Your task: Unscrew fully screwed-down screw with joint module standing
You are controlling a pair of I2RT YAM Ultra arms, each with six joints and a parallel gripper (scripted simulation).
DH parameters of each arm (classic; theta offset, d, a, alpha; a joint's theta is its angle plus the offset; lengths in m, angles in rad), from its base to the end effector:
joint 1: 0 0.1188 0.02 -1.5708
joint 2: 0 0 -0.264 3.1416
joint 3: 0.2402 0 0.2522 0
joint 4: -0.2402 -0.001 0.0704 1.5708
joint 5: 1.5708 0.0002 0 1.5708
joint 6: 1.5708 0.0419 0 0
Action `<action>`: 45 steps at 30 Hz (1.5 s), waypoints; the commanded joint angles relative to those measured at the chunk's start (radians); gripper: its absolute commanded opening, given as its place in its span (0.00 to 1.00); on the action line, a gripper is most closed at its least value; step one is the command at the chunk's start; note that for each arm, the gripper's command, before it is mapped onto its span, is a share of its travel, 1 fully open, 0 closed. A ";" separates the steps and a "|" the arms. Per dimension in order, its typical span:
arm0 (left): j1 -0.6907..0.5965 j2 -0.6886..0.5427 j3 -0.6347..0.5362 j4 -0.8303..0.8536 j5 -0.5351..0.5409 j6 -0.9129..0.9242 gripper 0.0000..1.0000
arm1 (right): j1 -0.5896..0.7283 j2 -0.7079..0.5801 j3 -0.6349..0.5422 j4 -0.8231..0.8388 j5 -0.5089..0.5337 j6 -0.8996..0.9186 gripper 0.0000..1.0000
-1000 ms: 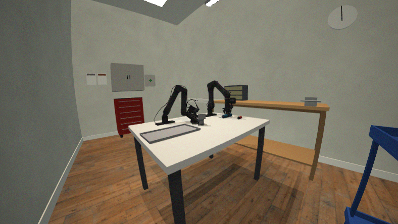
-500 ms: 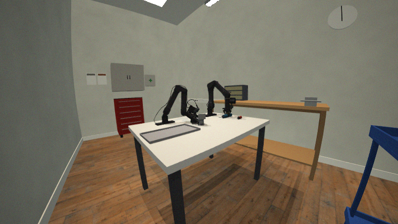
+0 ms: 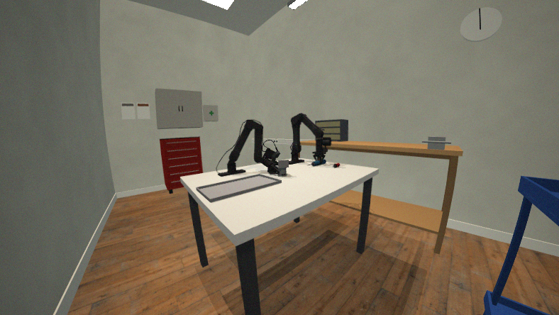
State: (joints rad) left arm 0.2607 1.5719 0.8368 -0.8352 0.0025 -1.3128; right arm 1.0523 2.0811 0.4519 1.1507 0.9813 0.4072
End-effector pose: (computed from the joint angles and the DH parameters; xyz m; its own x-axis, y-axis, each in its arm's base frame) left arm 0.2337 0.0633 0.1507 0.0027 -1.0000 0.0023 -1.0000 -0.0027 -0.0011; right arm 0.1670 0.2244 0.0578 -0.2559 -0.0043 -0.9667 -0.0172 0.9999 0.0001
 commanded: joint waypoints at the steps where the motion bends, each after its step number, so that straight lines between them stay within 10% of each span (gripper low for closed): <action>1: 0.000 -0.005 0.001 0.002 -0.008 0.001 0.42 | -0.001 -0.006 0.004 0.013 0.002 -0.001 0.59; 45: 0.001 -0.093 0.132 -0.189 -0.017 0.004 0.42 | -0.001 -0.006 0.004 0.013 0.002 -0.001 0.59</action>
State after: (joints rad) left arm 0.2607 1.5150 0.9230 -0.9863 -0.0006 -1.3128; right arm 1.0523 2.0811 0.4519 1.1507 0.9813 0.4072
